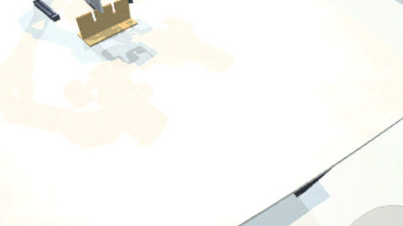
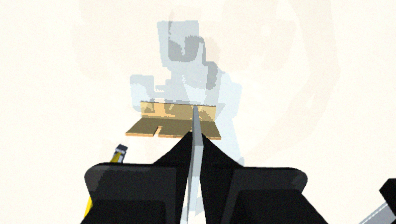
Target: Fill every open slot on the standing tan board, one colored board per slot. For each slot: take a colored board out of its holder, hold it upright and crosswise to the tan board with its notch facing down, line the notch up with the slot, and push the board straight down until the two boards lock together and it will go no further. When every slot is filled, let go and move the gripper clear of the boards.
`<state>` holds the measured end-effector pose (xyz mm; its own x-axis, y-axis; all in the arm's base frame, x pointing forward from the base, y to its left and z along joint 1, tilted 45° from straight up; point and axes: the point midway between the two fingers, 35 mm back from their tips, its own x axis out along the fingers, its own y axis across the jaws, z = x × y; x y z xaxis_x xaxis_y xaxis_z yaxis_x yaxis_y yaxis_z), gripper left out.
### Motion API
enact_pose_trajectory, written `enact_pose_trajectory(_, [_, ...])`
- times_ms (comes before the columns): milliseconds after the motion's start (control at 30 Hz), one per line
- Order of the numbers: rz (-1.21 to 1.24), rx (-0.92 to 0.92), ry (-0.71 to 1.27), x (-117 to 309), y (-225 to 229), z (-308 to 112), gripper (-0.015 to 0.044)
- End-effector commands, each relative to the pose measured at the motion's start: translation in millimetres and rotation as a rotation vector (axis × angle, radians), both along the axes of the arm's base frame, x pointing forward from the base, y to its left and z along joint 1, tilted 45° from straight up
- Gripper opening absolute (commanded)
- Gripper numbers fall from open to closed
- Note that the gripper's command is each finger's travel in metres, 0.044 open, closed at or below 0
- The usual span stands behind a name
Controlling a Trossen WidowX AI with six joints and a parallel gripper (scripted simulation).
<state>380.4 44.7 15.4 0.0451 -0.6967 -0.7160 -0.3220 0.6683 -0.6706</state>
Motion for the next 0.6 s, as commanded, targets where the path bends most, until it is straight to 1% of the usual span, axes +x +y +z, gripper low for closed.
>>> enact_pose_trajectory(0, [0.004, -0.006, 0.005, -0.5, -1.8, -0.9, 0.0000])
enact_pose_trajectory(567, [0.004, -0.006, 0.004, -0.6, -6.4, -5.7, 0.0000])
